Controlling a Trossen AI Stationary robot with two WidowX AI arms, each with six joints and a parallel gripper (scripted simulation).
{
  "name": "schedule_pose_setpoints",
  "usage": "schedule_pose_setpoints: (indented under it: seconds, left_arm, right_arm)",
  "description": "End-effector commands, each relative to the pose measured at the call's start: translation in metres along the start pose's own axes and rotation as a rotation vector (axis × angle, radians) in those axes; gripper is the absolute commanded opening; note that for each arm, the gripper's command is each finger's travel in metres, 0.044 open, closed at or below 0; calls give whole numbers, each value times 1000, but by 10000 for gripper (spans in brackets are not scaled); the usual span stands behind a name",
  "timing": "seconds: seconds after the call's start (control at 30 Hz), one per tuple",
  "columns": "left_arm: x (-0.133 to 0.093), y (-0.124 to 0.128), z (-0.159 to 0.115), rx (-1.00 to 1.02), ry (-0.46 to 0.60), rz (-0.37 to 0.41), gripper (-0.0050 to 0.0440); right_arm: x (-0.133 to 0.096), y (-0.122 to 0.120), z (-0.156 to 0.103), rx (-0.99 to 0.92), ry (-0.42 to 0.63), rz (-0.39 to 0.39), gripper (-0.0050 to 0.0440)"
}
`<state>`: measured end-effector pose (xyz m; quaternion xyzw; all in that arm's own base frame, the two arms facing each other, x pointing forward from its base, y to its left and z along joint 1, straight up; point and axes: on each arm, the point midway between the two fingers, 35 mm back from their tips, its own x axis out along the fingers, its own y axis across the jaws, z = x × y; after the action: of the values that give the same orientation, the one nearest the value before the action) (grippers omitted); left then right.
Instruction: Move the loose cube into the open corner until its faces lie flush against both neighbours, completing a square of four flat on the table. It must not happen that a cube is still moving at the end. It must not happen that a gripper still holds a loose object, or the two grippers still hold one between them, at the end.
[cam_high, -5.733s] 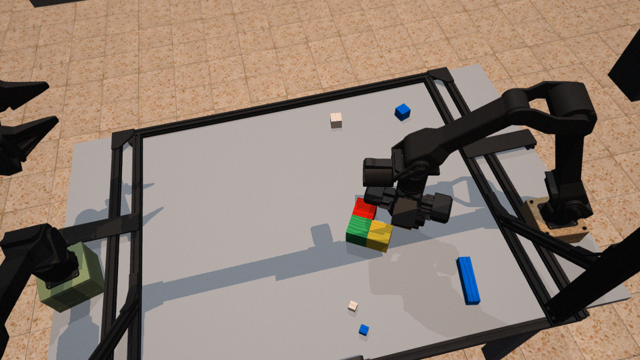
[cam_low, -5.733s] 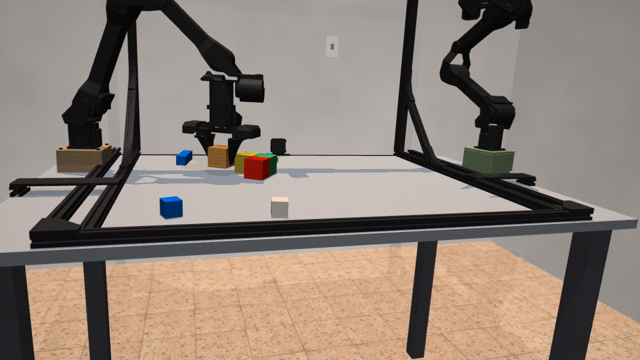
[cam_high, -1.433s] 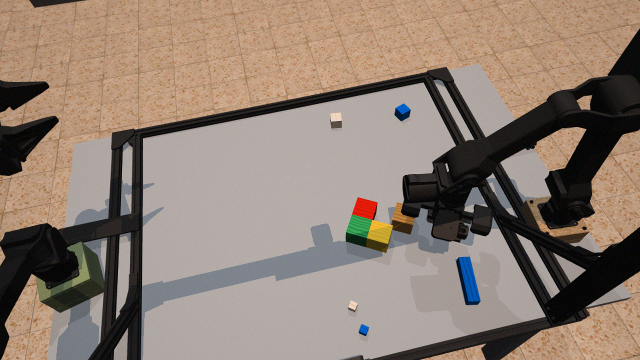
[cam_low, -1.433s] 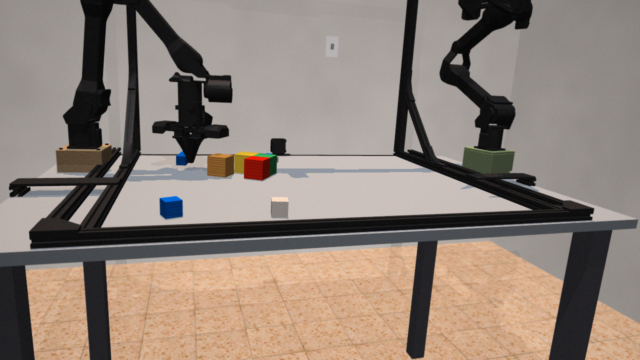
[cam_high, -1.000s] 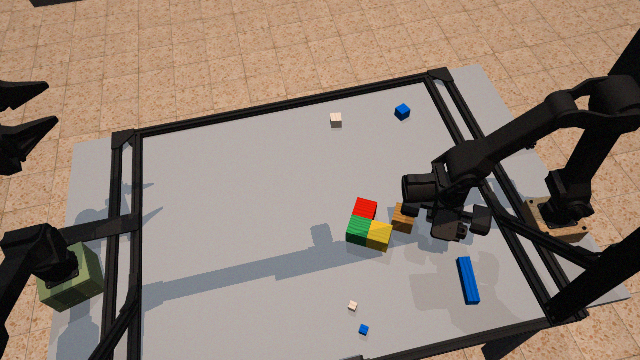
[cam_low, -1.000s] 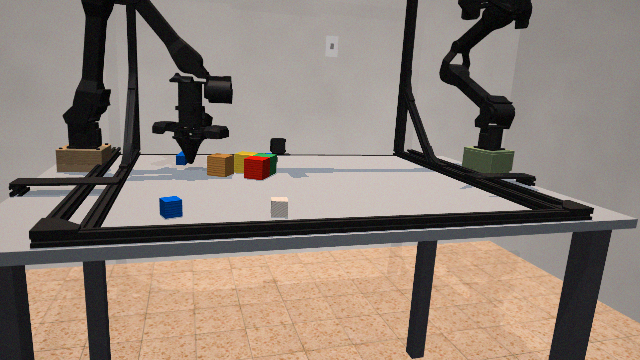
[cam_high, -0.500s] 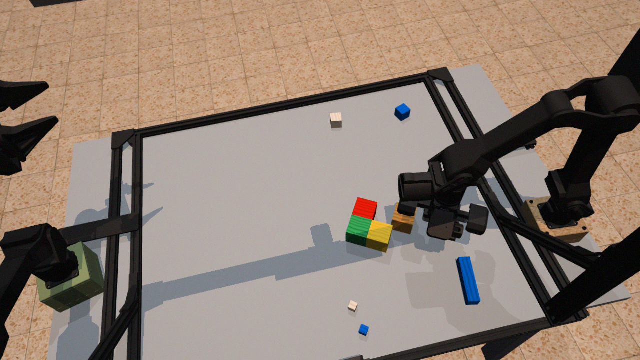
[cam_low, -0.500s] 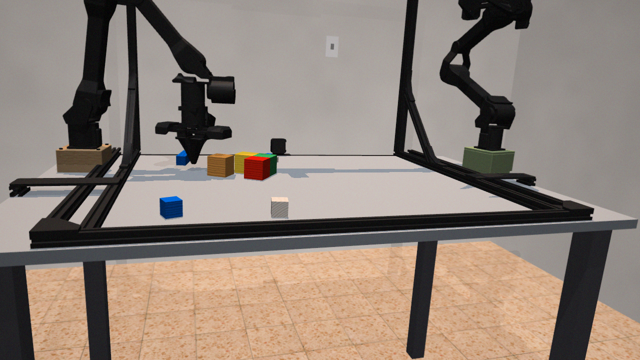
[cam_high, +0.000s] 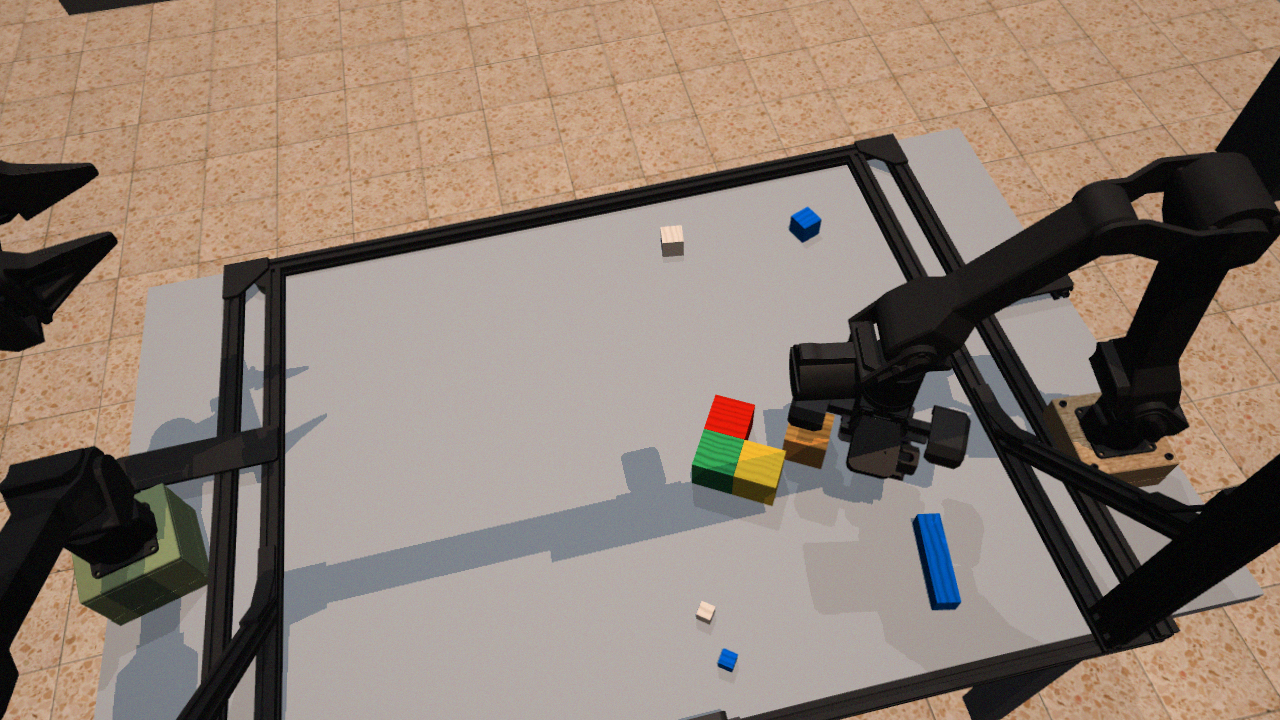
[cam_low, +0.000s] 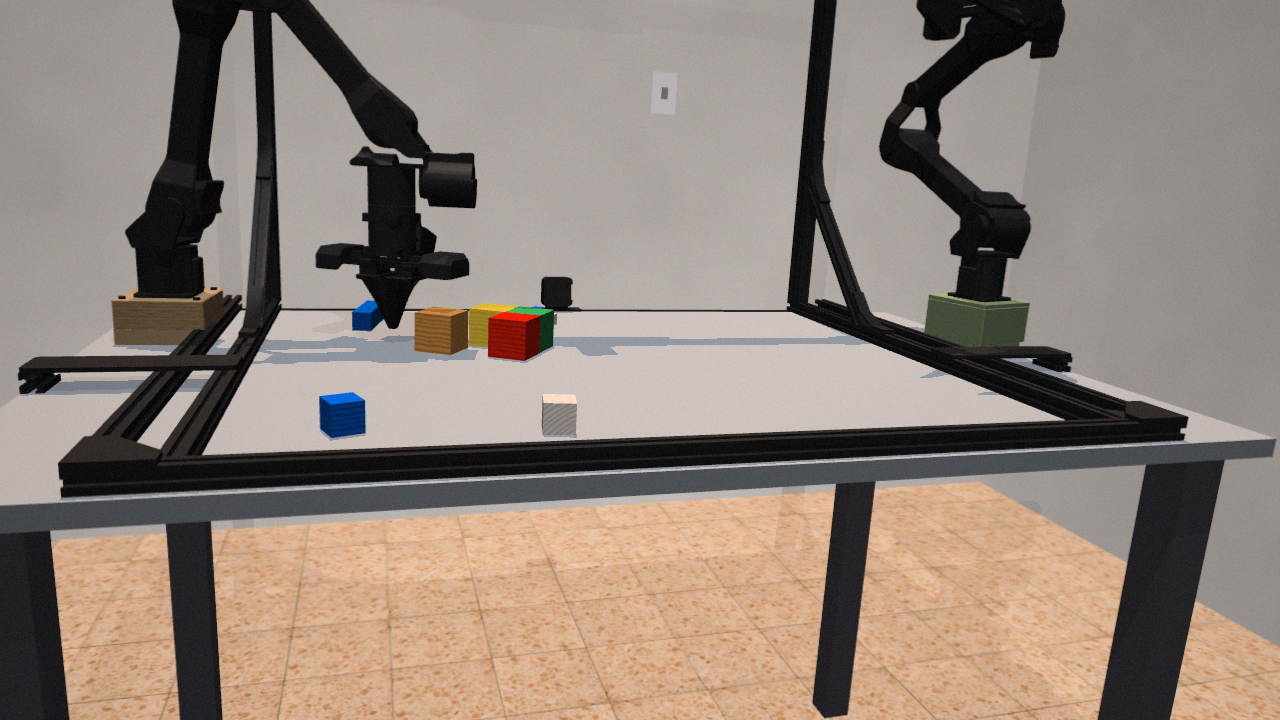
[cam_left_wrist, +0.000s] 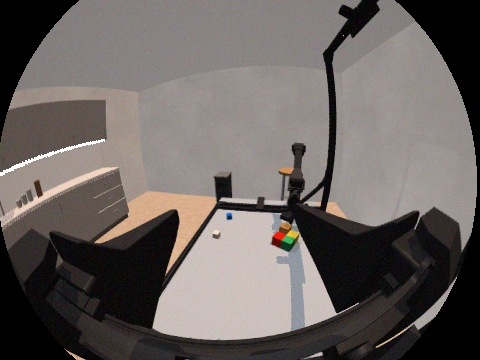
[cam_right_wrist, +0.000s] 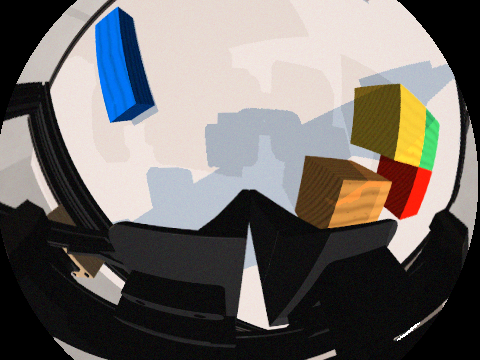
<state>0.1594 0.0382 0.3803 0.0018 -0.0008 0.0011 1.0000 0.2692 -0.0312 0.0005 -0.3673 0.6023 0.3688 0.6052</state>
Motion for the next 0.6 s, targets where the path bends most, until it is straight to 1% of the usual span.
schedule_pose_setpoints:
  seconds: [0.0,0.57]
  left_arm:
    - [0,-1,0,-4,0,-2,400]
    - [0,-1,0,-4,0,-2,400]
  right_arm:
    - [0,-4,0,-5,5,0,0]
    - [0,-13,0,-5,5,0,0]
